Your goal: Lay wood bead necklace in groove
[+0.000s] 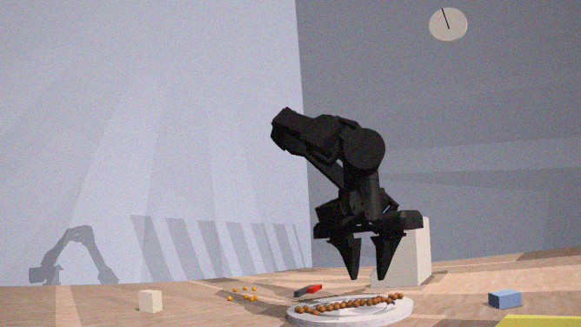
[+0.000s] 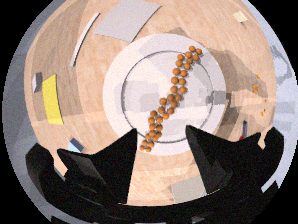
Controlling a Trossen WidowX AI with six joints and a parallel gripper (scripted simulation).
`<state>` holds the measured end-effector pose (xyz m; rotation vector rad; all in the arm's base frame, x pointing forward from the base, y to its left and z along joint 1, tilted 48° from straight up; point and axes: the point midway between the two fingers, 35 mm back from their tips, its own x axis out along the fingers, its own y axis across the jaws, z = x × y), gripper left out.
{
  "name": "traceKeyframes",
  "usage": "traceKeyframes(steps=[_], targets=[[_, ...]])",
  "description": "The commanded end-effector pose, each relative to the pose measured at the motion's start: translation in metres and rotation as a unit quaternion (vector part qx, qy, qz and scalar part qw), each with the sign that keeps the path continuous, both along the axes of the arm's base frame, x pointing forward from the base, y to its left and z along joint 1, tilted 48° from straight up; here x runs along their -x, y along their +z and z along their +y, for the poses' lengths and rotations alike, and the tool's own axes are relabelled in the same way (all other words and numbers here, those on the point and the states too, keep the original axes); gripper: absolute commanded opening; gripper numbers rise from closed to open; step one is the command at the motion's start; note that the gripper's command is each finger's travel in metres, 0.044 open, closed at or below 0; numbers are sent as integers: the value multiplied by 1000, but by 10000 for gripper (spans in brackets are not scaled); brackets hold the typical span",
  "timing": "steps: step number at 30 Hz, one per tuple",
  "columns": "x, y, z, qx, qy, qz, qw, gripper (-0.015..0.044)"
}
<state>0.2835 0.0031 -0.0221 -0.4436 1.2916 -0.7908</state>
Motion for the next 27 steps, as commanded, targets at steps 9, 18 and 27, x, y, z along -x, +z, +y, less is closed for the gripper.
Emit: traceKeyframes(steps=[9, 18, 27], targets=[[0, -6, -5, -3, 7, 6, 1000, 250], [0, -13, -13, -1, 7, 8, 1000, 250], [1, -23, -24, 1, 7, 12, 1000, 250]])
